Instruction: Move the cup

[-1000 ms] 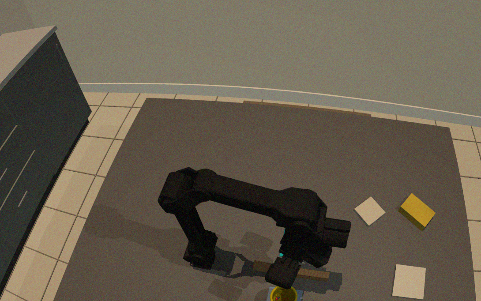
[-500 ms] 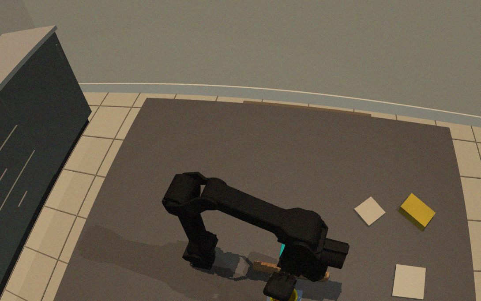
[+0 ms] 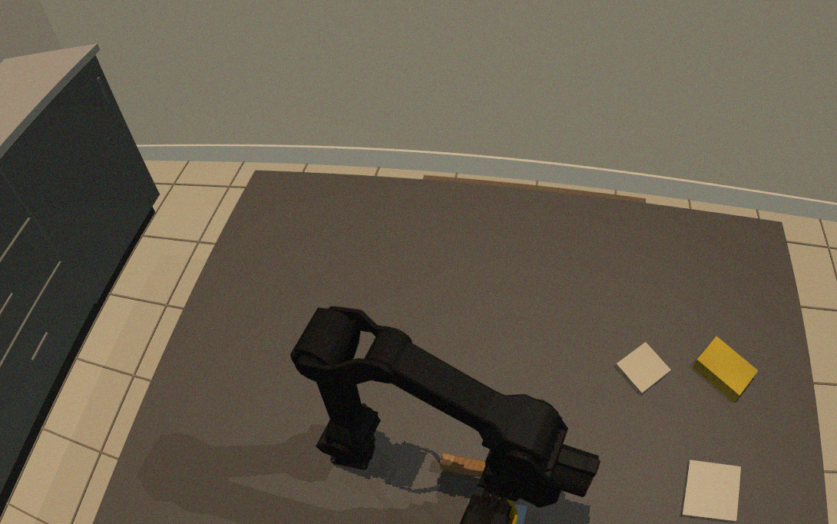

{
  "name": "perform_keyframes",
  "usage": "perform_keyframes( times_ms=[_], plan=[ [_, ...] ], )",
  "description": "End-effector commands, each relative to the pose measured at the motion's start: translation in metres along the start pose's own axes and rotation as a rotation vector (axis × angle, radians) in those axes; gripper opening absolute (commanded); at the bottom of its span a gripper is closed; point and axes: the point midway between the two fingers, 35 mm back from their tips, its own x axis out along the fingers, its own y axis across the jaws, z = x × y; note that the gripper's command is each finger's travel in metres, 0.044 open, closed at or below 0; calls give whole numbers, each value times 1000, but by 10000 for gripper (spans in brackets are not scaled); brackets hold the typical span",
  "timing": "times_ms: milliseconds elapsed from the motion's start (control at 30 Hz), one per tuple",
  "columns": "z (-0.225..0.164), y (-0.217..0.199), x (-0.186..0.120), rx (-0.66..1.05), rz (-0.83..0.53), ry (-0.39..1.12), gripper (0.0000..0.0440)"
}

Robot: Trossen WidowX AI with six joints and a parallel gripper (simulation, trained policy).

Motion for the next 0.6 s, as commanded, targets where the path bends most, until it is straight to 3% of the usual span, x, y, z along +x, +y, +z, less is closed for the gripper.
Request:
perform_keyframes(
  times_ms=[0,267,400,567],
  plan=[
    [-1,-2,13,-35,2,16,198],
    [-1,-3,25,-130,19,12,218],
    [-1,-3,29,-180,21,9,158],
    [-2,-5,31,-247,16,9,39]
  ],
)
